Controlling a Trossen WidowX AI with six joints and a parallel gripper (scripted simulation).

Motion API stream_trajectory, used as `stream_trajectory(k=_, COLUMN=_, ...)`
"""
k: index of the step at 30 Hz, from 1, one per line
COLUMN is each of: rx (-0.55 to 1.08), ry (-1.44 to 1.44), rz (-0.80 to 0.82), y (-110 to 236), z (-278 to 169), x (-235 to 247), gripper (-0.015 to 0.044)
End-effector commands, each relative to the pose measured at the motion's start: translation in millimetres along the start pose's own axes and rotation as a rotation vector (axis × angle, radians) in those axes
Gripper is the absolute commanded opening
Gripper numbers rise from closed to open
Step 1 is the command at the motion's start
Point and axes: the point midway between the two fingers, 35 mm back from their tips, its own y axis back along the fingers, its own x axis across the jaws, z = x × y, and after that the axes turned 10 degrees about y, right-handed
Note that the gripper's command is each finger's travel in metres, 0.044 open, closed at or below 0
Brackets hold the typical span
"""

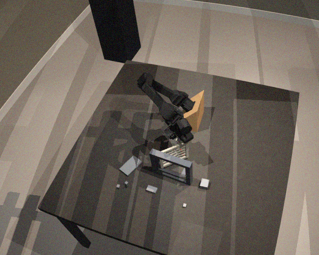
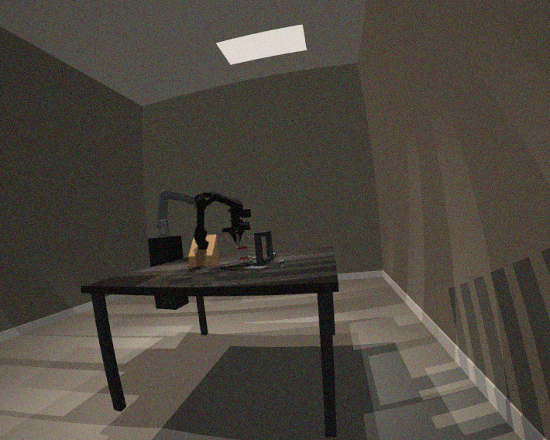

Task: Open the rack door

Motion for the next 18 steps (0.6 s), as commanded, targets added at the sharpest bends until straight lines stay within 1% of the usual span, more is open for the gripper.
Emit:
stream_trajectory(k=1, rx=-0.003, ry=0.068, rz=-0.001, y=0.2, z=0.4, x=-11.0, gripper=0.0011)
stream_trajectory(k=18, rx=-0.003, ry=0.337, rz=-0.004, y=0.2, z=8.0, x=-53.1, gripper=0.0011)
